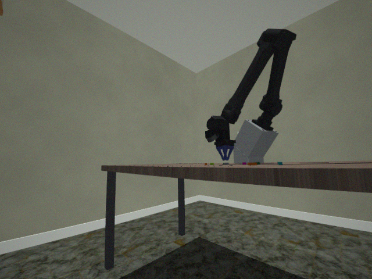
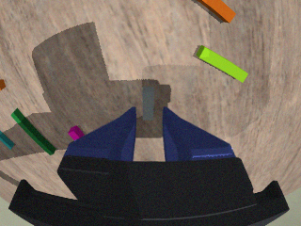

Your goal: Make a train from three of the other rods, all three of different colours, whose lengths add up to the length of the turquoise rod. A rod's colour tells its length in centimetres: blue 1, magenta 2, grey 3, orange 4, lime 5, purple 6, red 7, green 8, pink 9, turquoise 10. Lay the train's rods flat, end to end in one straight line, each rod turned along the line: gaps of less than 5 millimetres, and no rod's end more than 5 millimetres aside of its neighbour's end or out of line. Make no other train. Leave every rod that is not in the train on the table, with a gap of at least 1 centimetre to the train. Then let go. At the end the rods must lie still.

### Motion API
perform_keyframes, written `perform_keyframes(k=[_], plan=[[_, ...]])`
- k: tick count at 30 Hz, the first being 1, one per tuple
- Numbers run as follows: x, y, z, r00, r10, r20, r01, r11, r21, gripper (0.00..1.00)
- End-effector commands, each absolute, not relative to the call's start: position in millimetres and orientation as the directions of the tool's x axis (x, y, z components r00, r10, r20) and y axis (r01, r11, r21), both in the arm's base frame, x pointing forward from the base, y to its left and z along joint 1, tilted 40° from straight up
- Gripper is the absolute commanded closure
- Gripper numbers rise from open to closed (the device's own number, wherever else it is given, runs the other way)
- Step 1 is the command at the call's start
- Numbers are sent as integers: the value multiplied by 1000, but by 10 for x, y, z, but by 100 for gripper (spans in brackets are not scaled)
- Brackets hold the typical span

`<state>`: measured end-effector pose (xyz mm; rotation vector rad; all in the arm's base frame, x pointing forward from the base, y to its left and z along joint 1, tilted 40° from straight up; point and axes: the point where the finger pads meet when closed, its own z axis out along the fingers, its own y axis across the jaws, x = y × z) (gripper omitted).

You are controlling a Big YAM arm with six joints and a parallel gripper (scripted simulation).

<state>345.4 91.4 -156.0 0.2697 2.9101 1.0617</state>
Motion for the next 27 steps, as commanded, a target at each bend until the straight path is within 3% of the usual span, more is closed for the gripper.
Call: perform_keyframes(k=[1, 27], plan=[[3478, 970, -1590, -984, 173, 31, 152, 753, 640, 77], [3496, 976, -1568, -985, 173, 27, 150, 753, 641, 77]])
